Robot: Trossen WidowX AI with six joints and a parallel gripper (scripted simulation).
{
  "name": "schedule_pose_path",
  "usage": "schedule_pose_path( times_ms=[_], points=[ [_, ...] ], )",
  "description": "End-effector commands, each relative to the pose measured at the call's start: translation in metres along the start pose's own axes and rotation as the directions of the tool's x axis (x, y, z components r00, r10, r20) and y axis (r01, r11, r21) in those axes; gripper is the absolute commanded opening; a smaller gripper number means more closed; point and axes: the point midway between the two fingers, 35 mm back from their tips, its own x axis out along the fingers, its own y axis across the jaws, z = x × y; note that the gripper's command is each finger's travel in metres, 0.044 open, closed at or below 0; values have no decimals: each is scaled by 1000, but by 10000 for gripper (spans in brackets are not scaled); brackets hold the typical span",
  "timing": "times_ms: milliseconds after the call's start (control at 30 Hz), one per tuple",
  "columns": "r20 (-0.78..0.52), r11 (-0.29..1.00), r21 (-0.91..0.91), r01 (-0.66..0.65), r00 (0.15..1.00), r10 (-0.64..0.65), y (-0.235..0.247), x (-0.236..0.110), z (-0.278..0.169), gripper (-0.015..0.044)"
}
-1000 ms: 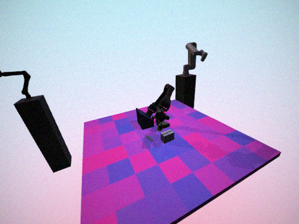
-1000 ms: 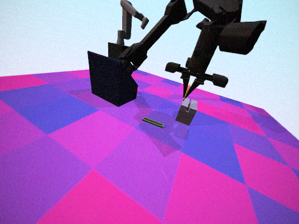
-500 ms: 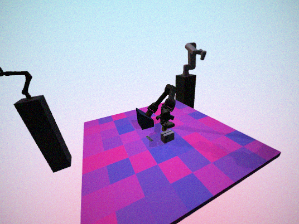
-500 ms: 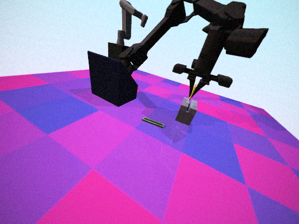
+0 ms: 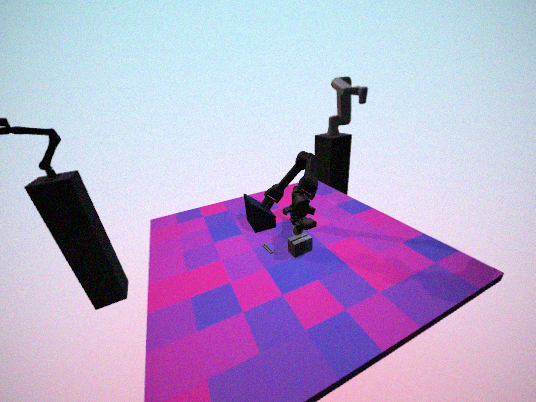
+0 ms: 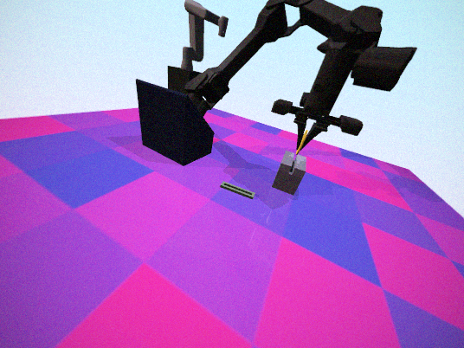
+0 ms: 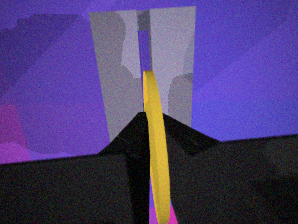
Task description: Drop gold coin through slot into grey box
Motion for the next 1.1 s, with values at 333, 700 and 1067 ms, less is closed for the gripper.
schedule_pose_path(
  times_ms=[333, 700, 1067],
  points=[
    [1, 1000, -1, -2, 1000, 2, -3, -3, 5, 0],
    [1, 1000, -3, -4, 1000, 4, -2, -2, 4, 0],
    [1, 1000, 2, -4, 1000, 4, -2, 4, 5, 0]
  ],
)
